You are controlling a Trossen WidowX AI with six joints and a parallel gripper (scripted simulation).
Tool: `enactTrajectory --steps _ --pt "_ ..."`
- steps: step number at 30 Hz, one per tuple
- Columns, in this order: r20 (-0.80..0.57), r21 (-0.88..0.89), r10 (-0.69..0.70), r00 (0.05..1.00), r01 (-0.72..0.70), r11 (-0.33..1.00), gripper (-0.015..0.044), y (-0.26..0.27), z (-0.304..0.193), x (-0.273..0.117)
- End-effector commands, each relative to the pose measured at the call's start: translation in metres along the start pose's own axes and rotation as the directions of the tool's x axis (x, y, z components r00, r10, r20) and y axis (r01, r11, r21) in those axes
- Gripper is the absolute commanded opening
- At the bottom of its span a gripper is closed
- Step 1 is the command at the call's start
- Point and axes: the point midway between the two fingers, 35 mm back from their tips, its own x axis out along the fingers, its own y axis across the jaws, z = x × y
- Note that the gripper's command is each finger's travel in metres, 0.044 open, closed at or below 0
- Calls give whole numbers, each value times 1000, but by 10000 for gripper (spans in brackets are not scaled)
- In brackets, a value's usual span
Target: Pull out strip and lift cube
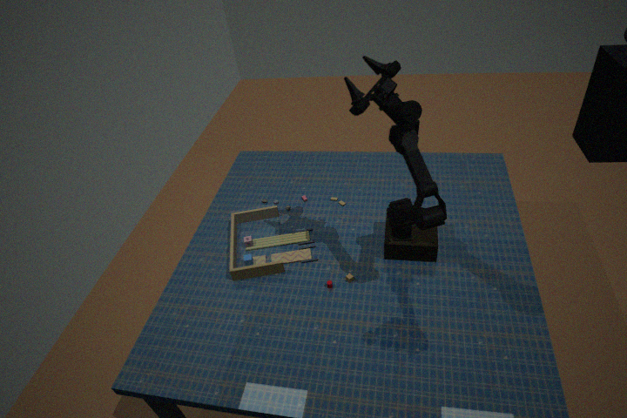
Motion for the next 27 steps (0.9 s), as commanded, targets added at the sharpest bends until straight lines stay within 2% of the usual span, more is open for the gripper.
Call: enactTrajectory --steps 1,8,15,21,27 --pt "-4 8 -1 1000 1 1000 400 0 -2 0" --pt "-185 267 26 982 24 963 400 12 -93 5" --pt "-393 484 165 905 51 874 400 70 -183 -4" --pt "-541 598 341 769 67 799 400 142 -243 -32" --pt "-642 648 523 560 32 761 400 222 -285 -82"
